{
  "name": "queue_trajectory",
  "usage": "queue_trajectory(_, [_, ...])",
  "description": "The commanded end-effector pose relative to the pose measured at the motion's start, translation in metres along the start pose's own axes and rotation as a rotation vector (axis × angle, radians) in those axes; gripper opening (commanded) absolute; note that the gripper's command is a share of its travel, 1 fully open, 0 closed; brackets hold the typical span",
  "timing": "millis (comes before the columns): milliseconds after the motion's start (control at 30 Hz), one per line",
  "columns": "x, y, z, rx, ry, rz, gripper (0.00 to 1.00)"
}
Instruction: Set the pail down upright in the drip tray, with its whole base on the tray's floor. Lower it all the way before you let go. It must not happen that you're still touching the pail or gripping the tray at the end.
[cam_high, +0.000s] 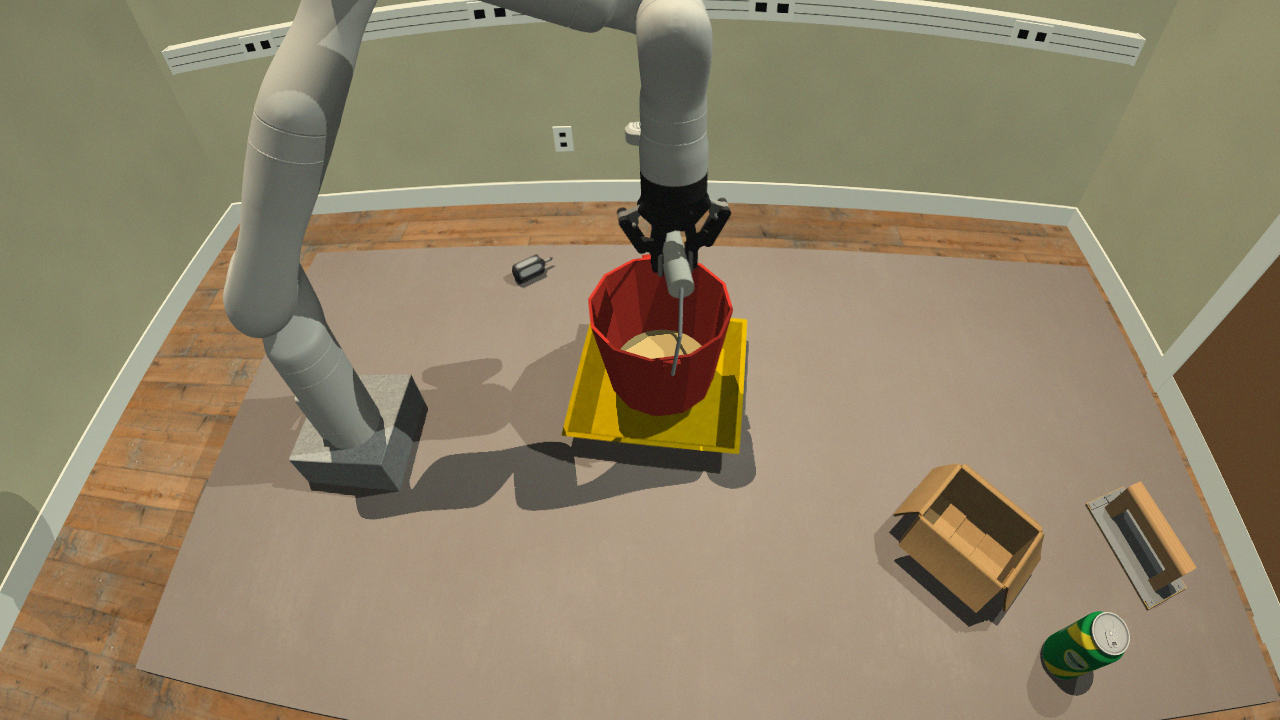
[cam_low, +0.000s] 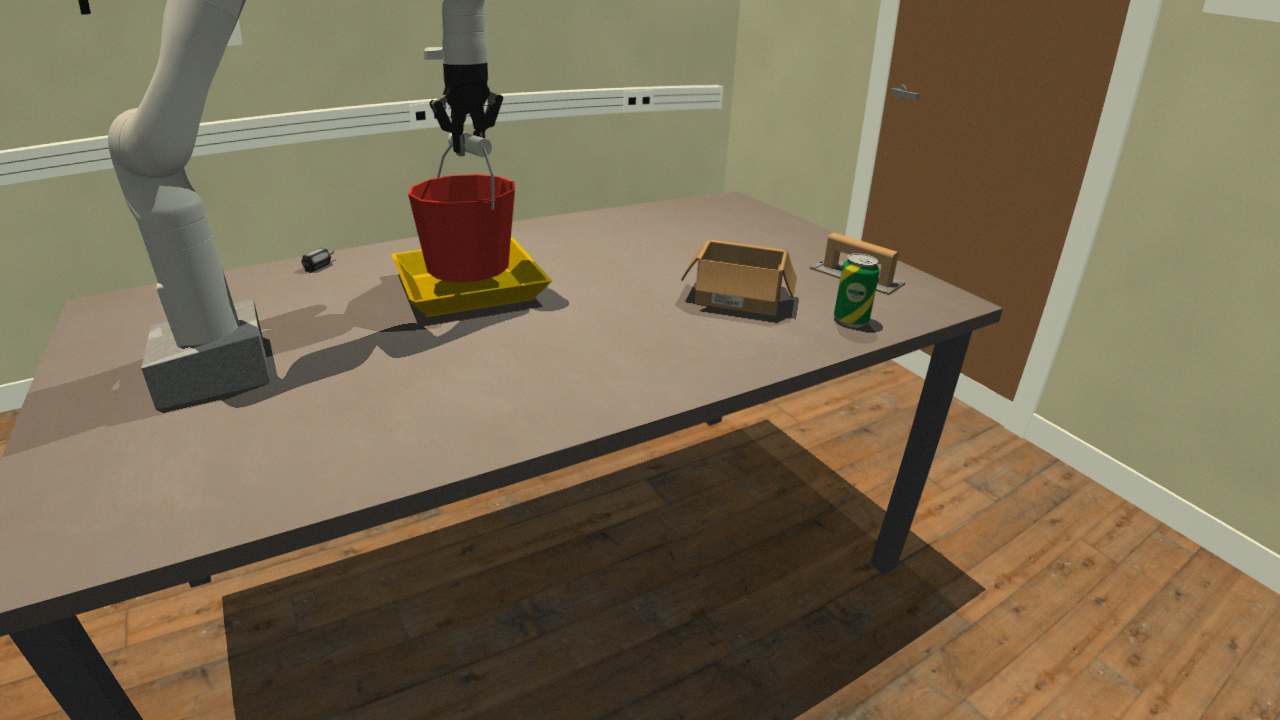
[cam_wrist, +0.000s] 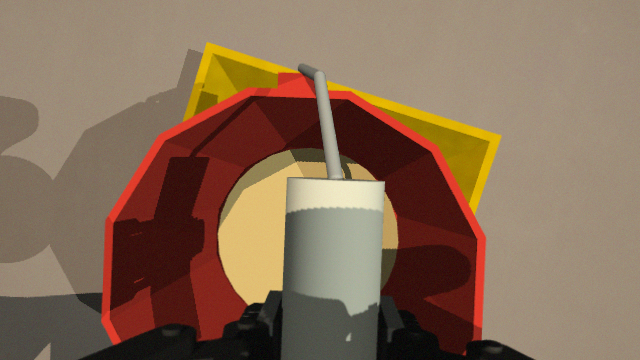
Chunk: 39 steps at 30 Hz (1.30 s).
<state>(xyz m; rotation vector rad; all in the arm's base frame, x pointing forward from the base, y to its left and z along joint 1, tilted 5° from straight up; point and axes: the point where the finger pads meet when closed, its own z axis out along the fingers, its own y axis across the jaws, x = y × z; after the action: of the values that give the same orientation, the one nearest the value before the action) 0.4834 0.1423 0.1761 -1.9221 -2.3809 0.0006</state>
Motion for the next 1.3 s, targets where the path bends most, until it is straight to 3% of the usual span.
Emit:
queue_trajectory(0, [0.0, -0.001, 0.004, 0.002, 0.0, 0.001, 0.1])
queue_trajectory(1267, [0.0, -0.001, 0.035, 0.002, 0.0, 0.001, 0.1])
